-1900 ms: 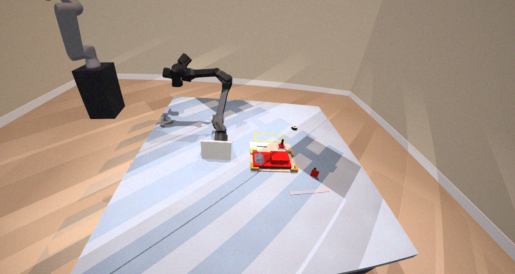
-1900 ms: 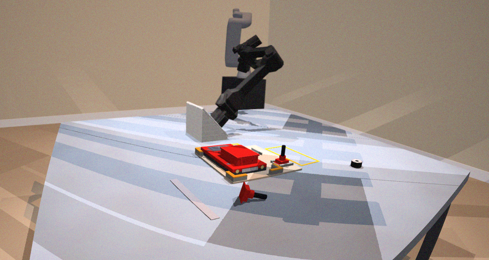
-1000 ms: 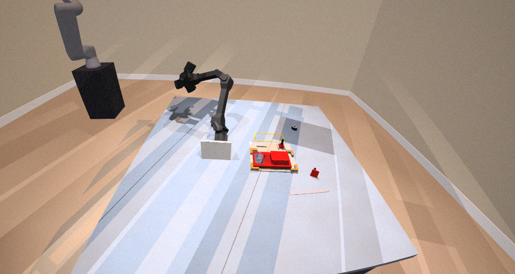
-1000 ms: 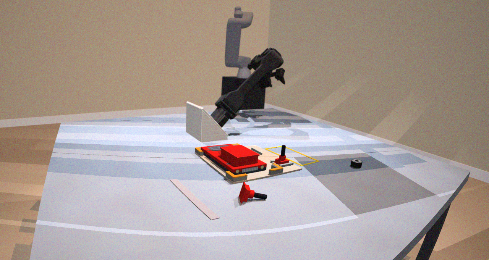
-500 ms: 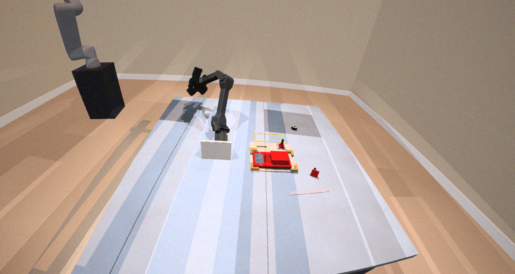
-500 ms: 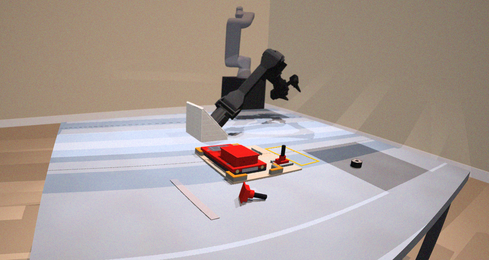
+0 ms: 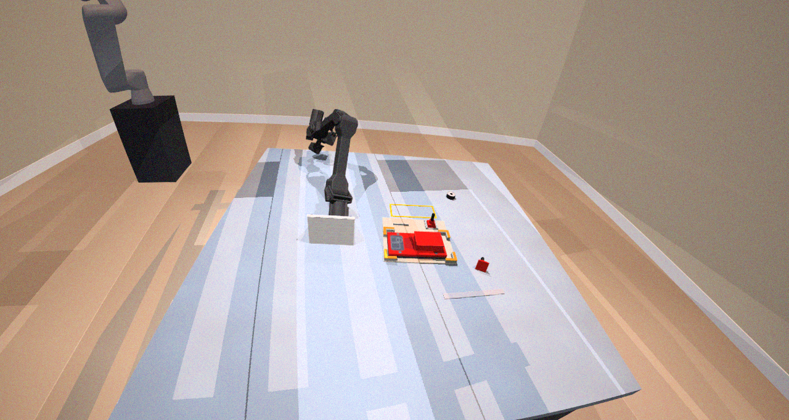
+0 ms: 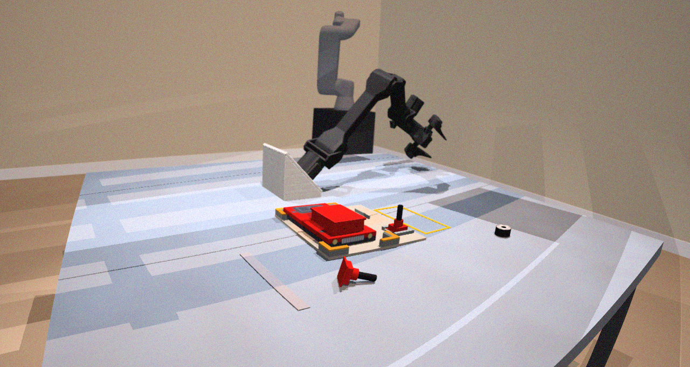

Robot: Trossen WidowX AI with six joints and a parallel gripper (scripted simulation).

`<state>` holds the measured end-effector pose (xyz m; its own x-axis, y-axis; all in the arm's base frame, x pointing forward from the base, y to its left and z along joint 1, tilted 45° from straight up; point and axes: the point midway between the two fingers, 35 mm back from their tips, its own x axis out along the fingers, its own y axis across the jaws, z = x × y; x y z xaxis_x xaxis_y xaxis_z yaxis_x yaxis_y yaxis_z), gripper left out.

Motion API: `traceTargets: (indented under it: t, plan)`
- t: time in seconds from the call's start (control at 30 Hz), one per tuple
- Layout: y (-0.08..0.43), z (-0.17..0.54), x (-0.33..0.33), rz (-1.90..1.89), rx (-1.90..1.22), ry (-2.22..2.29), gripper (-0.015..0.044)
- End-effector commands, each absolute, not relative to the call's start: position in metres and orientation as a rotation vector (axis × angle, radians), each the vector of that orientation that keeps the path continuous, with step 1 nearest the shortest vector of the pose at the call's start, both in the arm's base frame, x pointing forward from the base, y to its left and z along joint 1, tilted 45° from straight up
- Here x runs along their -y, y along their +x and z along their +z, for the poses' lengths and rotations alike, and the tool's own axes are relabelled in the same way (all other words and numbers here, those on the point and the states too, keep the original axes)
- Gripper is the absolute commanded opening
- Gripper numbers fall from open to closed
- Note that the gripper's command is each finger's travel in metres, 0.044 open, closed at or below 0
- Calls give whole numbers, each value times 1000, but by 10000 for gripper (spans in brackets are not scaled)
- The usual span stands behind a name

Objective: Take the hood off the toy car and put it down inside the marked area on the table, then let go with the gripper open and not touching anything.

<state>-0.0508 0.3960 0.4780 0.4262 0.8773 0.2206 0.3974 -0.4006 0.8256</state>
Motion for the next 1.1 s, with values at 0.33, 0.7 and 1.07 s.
traceTargets:
  t: [0.33, 0.7, 1.07]
  plan:
    - [49, 481, -407, 877, -750, 1747, 440]
    - [126, 476, -400, 823, -555, 1550, 440]
    - [207, 455, -382, 708, -419, 1315, 440]
